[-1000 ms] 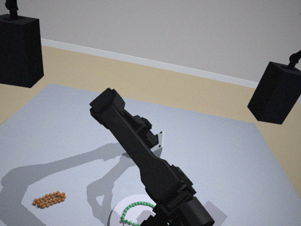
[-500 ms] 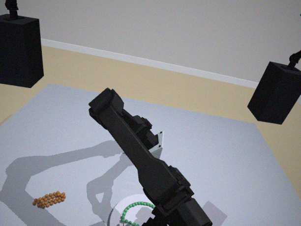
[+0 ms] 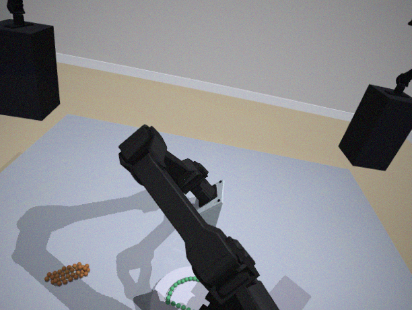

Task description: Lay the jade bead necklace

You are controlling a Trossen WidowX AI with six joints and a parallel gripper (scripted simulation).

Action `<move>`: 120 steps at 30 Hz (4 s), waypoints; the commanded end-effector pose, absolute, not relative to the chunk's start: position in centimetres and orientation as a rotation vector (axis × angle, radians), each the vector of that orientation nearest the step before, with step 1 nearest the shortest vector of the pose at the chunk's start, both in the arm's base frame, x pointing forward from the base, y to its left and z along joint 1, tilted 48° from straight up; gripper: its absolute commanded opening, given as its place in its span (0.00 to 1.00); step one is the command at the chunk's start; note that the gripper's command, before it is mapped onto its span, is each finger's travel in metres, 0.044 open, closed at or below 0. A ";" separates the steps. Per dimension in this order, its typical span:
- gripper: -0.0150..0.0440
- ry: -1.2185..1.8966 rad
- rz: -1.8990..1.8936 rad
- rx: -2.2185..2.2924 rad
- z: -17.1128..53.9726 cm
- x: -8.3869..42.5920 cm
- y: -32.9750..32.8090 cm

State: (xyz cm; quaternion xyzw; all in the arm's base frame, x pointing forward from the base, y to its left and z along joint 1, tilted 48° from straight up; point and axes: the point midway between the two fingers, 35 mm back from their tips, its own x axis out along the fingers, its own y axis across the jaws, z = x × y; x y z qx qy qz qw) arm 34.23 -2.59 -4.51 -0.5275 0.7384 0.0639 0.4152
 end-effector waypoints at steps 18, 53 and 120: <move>0.25 1.857 0.161 -1.326 -4.9 34.1 -3.1; 0.25 1.858 0.164 -1.335 -4.6 34.5 -2.7; 0.69 1.741 -0.298 -0.971 -4.2 35.5 -2.2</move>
